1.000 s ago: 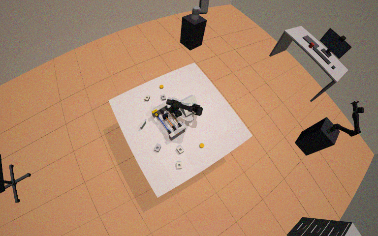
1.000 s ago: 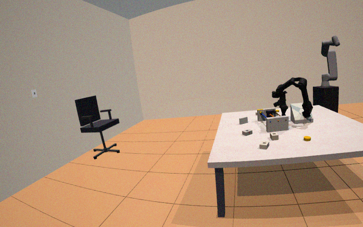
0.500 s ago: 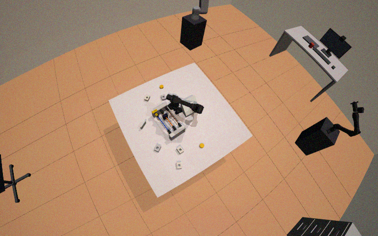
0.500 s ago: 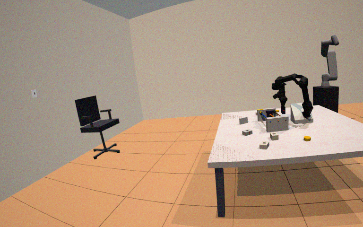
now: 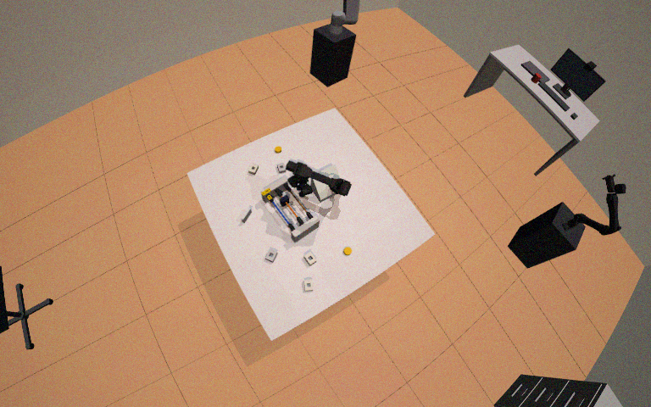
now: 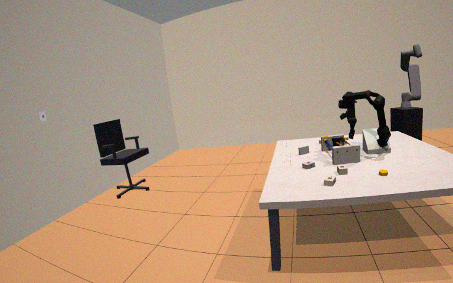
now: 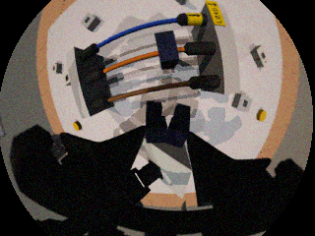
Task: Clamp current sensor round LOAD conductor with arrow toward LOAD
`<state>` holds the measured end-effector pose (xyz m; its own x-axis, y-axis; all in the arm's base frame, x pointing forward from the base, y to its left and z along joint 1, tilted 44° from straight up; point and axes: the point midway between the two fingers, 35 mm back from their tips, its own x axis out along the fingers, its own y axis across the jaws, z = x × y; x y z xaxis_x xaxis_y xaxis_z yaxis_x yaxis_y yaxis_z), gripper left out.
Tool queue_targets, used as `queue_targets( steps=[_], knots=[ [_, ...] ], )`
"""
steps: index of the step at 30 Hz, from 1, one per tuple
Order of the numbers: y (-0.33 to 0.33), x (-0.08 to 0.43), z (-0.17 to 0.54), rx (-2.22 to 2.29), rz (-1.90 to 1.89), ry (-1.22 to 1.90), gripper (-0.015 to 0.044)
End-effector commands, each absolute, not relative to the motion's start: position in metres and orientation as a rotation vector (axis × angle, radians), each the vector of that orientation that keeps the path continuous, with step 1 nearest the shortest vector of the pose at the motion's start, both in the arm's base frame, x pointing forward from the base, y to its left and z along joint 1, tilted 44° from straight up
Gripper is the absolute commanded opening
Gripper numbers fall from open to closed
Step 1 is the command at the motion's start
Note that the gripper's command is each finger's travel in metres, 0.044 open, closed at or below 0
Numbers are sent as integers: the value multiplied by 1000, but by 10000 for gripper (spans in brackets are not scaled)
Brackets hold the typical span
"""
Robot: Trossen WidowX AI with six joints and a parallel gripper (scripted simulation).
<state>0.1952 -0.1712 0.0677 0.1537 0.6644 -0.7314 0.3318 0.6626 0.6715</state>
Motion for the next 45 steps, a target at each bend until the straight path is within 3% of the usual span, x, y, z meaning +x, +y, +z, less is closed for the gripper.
queue_targets(
  steps=[1, 45],
  knots=[
    [-174, 209, 72, 952, 200, 1443, 0],
    [-138, 340, 123, 1886, -536, 1320, 0]
  ],
)
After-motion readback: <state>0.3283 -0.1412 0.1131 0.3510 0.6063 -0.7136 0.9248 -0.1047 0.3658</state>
